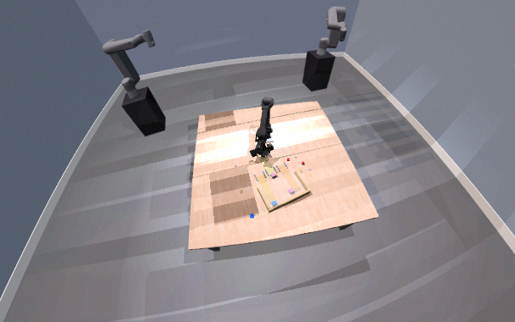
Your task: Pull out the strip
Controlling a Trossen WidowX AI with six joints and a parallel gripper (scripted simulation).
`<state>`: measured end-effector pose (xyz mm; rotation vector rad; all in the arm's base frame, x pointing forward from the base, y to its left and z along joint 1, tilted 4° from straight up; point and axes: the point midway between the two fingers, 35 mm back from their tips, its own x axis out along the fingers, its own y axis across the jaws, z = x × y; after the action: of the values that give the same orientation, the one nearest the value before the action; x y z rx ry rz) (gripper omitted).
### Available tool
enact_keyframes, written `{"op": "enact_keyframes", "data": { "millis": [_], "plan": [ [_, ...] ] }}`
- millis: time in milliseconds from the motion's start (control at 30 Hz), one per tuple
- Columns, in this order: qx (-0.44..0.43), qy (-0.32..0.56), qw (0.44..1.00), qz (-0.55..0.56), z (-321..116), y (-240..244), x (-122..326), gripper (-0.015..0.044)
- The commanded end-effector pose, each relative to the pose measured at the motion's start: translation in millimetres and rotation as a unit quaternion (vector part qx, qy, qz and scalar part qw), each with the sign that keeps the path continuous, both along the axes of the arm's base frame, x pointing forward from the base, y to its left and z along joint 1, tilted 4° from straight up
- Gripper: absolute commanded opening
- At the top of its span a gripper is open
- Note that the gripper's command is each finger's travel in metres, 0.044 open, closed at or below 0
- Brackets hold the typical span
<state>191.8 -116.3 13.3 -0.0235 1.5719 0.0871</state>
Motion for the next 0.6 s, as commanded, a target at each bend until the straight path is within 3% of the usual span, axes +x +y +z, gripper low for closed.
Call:
{"op": "enact_keyframes", "data": {
  "millis": [0, 133, 267, 567],
  "plan": [
    [0.000, 0.001, 1.000, 0.000, 2.3, -0.2, 0.3, 0.0000],
    [0.001, 0.012, 1.000, 0.000, 39.5, -1.9, 2.3, 0.0000],
    [0.001, 0.012, 1.000, 0.000, 41.9, -1.9, 2.2, 0.0000],
    [0.001, 0.009, 0.999, 0.039, 42.6, 0.9, 42.4, 0.0236]
  ]
}}
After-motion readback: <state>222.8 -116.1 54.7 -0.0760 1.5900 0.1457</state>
